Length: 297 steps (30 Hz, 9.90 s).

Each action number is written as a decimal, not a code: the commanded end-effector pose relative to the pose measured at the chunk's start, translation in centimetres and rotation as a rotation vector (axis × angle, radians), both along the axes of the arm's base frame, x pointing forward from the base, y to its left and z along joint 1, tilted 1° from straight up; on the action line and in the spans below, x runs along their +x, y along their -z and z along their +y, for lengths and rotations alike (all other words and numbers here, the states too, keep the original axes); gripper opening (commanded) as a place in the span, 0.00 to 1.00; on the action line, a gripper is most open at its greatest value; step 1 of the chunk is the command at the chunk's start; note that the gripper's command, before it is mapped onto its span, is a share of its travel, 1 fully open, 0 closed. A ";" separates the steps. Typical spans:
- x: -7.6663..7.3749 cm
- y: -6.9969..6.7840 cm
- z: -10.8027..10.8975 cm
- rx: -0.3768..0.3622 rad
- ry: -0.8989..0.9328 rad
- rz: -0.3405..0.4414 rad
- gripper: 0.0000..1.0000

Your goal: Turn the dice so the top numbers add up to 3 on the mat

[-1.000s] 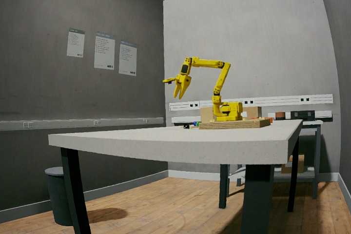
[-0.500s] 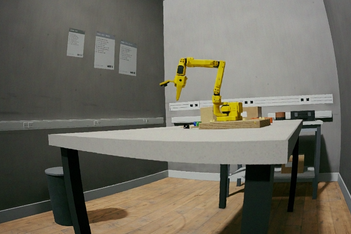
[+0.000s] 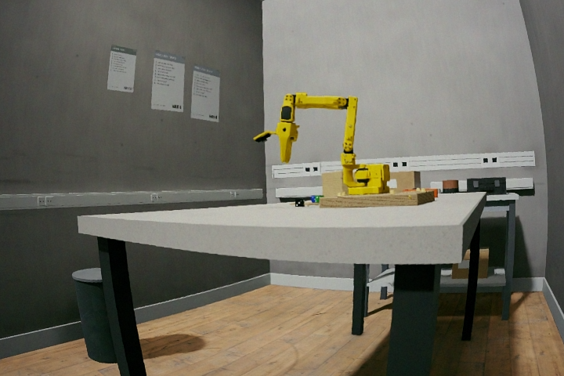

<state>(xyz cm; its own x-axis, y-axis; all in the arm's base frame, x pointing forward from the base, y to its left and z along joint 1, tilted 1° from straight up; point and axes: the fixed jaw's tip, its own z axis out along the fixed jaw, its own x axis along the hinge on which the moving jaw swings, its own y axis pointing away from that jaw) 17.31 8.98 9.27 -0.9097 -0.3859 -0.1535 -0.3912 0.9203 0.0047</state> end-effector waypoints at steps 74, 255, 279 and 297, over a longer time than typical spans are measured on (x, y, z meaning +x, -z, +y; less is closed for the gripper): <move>-3.1 8.5 -1.1 -0.239 0.032 0.484 0.28; -0.1 5.8 -0.8 0.090 0.032 -0.201 0.00; 1.7 6.1 0.0 0.178 0.027 -0.401 0.00; 2.8 5.8 0.5 0.256 0.022 -0.581 0.00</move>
